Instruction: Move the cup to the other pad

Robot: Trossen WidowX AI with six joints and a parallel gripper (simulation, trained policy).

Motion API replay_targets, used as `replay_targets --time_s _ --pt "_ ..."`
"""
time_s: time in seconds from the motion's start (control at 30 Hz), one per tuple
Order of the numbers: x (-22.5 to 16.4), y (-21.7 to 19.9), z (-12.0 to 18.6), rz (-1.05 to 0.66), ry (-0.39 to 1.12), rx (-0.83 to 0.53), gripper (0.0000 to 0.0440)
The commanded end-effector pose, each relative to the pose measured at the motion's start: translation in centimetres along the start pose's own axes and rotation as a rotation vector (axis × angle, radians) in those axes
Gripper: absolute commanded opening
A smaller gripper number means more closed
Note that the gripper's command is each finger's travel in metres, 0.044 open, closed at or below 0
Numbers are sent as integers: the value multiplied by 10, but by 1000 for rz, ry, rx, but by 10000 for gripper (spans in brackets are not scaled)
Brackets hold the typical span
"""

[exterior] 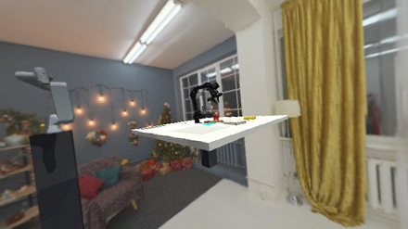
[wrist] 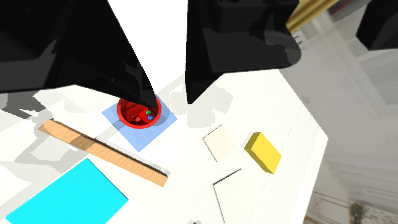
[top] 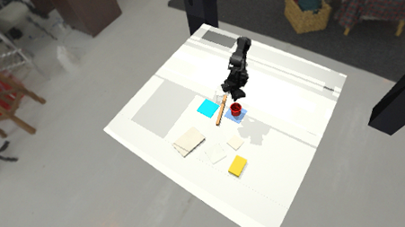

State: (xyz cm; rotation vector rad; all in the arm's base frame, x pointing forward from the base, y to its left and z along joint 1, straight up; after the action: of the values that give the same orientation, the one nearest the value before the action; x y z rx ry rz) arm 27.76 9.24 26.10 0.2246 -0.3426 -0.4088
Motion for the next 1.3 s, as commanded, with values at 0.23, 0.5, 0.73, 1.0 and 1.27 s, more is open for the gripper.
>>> replay_targets --time_s 0.23,0.5,0.73,1.0,1.27 --pt "-11 -18 -22 -40 127 -147 140" --pt "-20 -32 -37 -58 210 -248 144" --pt "-27 -42 -51 -75 264 -324 156" --pt "-35 -53 -68 -93 302 -390 170" --pt "-44 -61 -86 -104 331 -441 175"
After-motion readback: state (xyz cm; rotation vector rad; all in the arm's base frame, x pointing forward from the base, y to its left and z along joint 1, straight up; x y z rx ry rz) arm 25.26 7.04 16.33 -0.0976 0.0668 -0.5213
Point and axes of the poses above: the point midway between the two fingers, 35 mm back from their tips, its own z axis back along the fingers, its own y axis across the jaws, x = y × z, the point moved 1 cm from there along z, back along the fingers, and after that the axes turned 14 degrees about z, right-handed, at the moved point
